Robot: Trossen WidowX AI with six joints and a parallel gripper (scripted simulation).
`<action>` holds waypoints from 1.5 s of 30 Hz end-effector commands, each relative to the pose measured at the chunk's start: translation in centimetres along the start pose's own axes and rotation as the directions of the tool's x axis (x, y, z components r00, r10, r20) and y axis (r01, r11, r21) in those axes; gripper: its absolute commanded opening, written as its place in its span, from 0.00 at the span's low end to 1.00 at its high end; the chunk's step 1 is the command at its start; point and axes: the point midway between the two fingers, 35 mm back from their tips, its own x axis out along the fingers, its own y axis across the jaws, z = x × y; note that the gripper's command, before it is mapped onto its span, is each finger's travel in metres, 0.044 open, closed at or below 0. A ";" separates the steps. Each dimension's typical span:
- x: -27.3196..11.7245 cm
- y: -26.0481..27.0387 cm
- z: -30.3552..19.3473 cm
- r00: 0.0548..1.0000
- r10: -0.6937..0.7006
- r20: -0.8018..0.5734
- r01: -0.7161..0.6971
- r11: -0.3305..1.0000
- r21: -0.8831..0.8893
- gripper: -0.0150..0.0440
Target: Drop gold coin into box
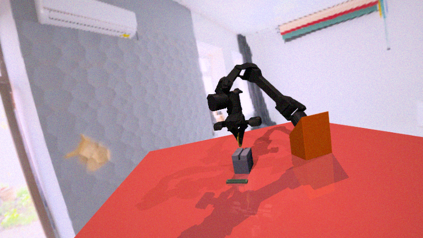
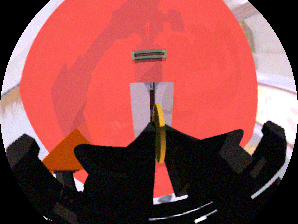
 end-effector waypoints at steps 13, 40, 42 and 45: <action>0.6 -0.1 0.1 1.000 0.000 -0.001 0.000 1.000 -0.005 0.25; 1.9 -0.1 0.0 1.000 0.000 -0.002 0.000 1.000 -0.005 0.25; 1.7 -0.1 0.1 1.000 0.004 0.000 -0.004 1.000 -0.003 0.30; 1.7 -0.1 0.1 1.000 0.004 0.000 -0.004 1.000 -0.003 0.43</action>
